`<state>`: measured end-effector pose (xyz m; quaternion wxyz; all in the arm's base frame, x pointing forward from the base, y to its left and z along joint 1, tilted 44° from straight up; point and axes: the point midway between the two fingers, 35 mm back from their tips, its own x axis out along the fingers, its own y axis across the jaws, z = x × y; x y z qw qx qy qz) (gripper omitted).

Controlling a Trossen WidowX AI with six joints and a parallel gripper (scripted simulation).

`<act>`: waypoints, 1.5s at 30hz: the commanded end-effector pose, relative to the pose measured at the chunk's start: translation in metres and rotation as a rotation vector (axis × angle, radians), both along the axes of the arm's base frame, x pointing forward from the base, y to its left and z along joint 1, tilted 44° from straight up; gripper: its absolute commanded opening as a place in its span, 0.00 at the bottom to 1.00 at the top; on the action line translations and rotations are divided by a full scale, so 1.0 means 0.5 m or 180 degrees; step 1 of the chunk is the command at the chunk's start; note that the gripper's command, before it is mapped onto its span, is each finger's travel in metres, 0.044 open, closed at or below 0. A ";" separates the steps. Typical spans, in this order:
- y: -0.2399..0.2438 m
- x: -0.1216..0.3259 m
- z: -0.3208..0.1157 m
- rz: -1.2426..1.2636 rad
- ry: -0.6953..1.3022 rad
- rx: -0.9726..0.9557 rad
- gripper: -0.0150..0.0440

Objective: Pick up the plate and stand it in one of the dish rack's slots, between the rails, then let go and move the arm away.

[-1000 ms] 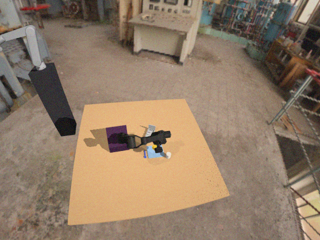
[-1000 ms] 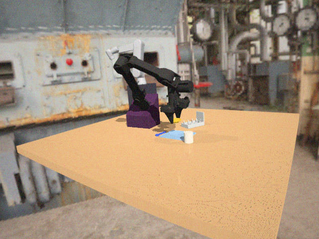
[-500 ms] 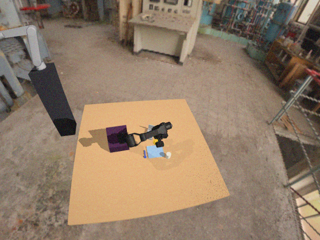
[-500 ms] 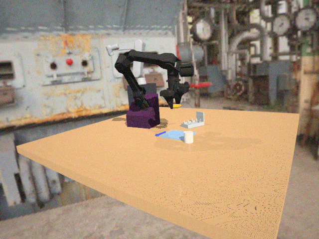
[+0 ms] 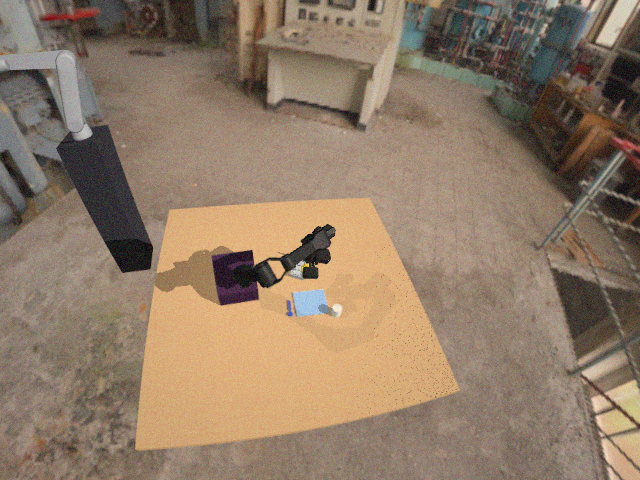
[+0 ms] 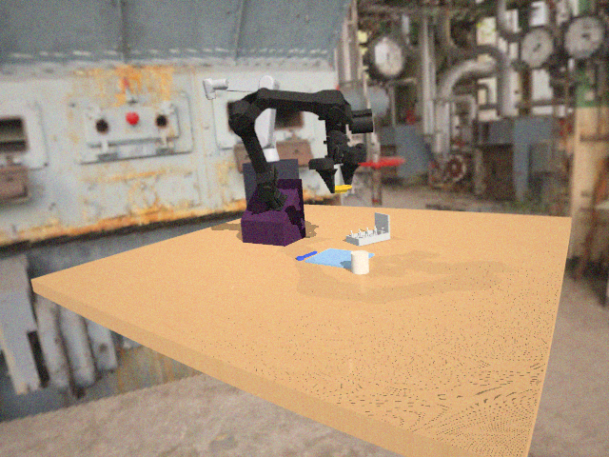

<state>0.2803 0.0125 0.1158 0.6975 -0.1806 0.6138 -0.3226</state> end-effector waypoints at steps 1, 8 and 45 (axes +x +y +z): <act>0.049 -0.030 -0.052 -0.0278 -0.0208 0.0014 0.25; 0.110 -0.082 -0.116 -0.0717 -0.0604 -0.0009 0.25; 0.039 -0.099 -0.251 0.0071 0.0937 0.1510 0.25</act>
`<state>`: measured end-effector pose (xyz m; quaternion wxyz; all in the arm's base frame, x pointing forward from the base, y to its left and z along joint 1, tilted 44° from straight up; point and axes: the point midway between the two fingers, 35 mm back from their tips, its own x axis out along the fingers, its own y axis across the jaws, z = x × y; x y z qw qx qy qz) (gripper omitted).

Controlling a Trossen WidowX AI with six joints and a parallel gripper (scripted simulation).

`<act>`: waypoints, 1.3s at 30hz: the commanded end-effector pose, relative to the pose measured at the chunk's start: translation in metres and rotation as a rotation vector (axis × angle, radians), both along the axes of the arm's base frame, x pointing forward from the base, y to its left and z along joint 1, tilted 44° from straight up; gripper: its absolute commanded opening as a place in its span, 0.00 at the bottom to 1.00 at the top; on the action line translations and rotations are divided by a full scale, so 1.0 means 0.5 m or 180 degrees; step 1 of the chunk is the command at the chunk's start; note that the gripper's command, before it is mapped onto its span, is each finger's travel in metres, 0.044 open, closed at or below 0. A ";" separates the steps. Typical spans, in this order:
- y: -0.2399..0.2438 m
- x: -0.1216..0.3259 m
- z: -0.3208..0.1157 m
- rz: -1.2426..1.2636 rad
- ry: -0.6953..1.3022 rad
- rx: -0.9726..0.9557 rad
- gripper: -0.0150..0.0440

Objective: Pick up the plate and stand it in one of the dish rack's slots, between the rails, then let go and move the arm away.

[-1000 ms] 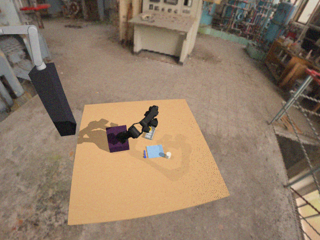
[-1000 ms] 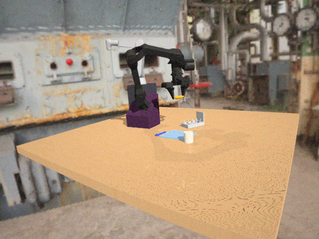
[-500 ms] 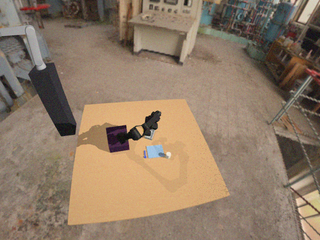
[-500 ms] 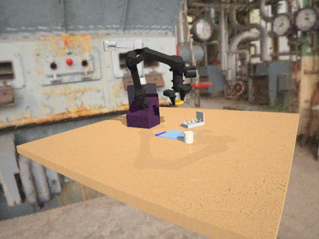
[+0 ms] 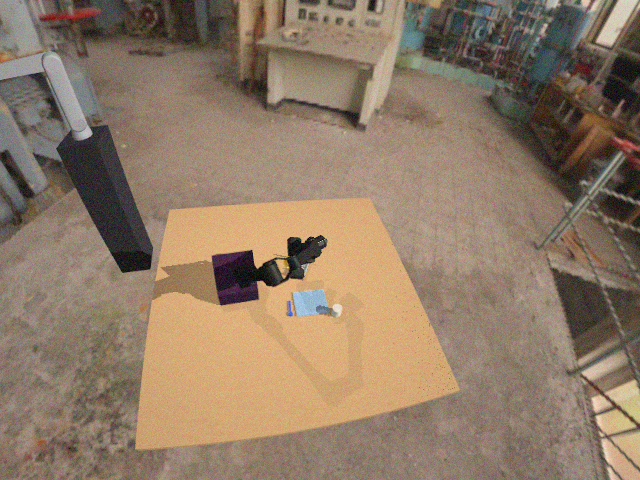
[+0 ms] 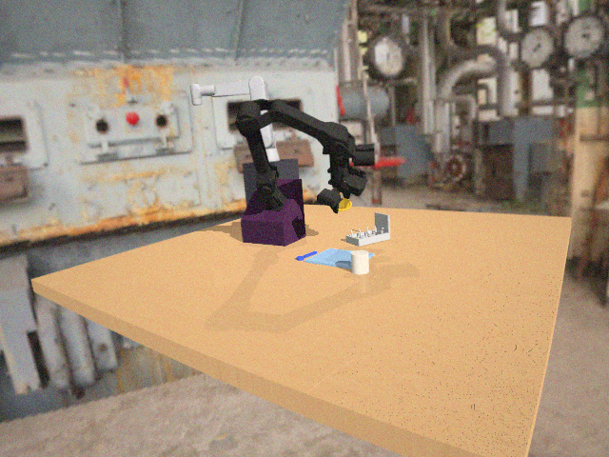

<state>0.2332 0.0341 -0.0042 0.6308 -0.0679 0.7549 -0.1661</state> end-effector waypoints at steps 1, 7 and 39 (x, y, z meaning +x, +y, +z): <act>-0.006 -0.004 -0.015 0.0150 0.0083 0.0248 0.25; -0.016 -0.004 -0.033 0.0418 0.0132 0.0620 0.25; -0.064 0.011 -0.090 0.2237 -0.0638 0.2109 0.25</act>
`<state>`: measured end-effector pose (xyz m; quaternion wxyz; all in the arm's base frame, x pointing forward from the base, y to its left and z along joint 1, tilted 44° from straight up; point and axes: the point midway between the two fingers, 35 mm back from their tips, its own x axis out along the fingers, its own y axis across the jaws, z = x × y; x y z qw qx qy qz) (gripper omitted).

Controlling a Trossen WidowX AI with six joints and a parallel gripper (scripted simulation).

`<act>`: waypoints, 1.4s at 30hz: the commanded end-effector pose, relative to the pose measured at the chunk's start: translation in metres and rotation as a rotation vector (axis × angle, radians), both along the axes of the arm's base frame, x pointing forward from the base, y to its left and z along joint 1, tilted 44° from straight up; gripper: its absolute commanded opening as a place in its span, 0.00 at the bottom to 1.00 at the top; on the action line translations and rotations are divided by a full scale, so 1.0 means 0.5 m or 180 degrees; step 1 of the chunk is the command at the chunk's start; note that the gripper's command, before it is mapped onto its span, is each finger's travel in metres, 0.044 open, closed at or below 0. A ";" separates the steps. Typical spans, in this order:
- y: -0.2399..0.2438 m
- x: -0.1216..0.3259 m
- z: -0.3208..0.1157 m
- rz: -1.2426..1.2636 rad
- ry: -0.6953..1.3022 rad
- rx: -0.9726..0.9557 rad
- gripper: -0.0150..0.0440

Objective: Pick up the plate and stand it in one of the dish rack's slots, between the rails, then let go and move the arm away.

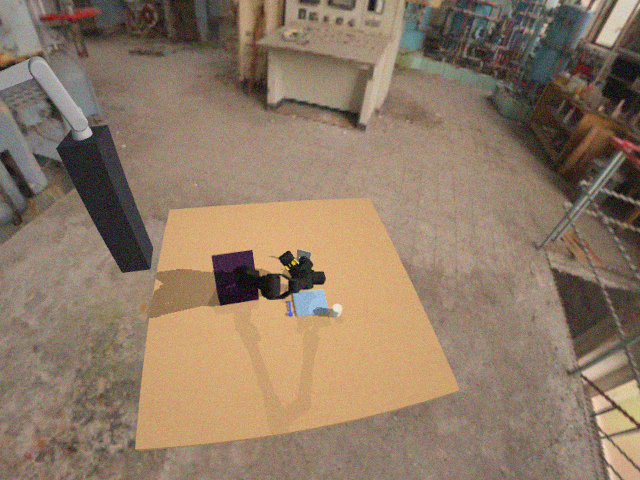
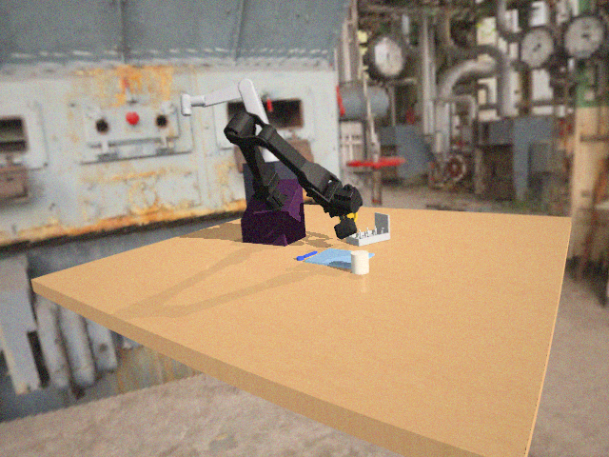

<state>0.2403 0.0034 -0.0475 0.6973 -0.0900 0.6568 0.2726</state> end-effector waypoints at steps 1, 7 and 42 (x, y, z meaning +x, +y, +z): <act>-0.005 -0.002 -0.004 0.0205 -0.0189 0.0160 0.25; -0.016 0.002 -0.005 0.0520 -0.0548 0.0339 0.25; -0.084 0.007 0.023 0.2066 -0.2719 0.0248 0.25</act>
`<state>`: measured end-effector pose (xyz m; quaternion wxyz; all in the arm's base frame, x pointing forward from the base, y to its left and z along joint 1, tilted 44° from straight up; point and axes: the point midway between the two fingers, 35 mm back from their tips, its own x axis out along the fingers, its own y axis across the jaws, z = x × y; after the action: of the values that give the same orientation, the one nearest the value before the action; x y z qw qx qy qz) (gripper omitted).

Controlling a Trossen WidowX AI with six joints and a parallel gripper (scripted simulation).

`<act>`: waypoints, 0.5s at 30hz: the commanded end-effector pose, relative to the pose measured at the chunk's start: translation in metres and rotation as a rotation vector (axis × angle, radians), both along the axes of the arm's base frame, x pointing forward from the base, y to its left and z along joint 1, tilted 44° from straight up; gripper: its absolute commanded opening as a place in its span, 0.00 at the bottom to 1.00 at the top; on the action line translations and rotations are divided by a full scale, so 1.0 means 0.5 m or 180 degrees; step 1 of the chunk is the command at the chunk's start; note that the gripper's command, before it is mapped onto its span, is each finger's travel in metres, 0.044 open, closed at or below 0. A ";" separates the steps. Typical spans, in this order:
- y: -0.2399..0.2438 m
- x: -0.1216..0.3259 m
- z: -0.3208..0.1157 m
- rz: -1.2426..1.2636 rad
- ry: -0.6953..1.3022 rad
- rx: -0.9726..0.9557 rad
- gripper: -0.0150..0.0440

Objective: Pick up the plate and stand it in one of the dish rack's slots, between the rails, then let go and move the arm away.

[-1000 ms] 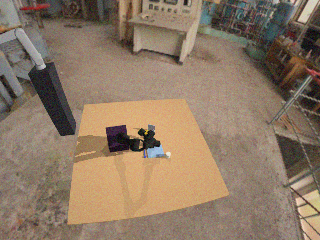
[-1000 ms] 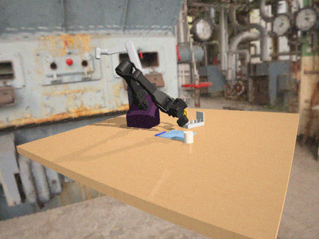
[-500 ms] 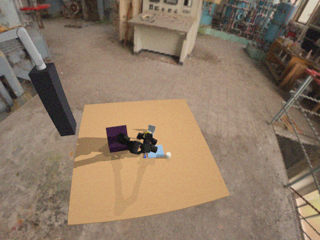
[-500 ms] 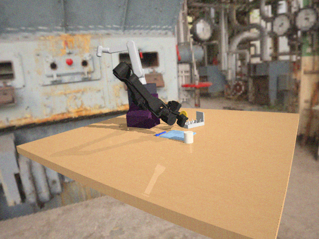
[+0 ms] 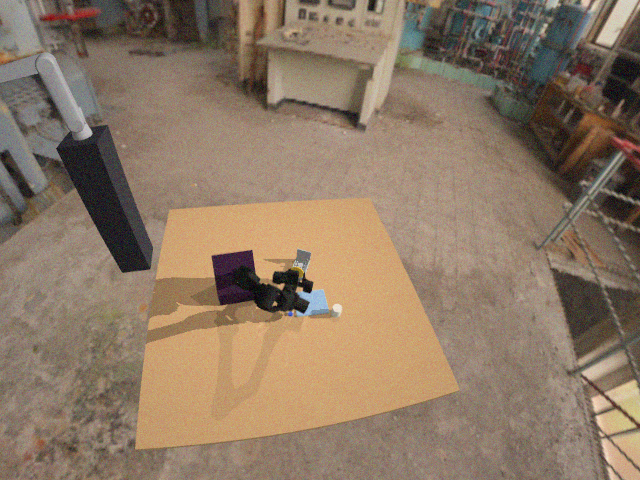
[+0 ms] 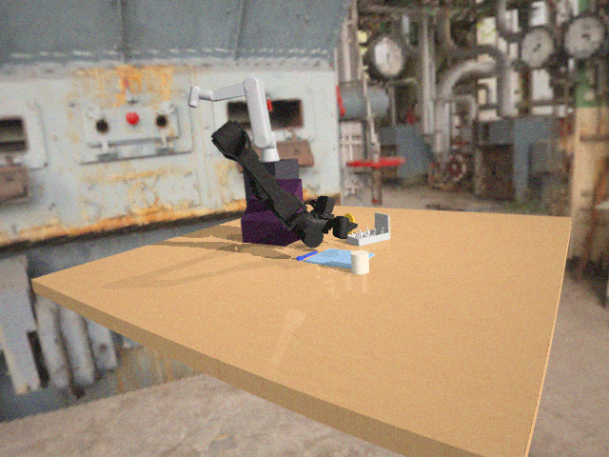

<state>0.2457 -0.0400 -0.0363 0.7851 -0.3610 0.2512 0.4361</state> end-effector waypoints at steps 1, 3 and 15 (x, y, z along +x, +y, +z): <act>0.002 -0.003 0.001 0.0033 -0.0053 0.0005 0.25; 0.002 -0.003 0.001 0.0033 -0.0053 0.0005 0.25; 0.021 0.013 -0.019 0.0014 -0.0028 -0.0004 0.25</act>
<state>0.2529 -0.0318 -0.0434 0.7849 -0.3672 0.2437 0.4356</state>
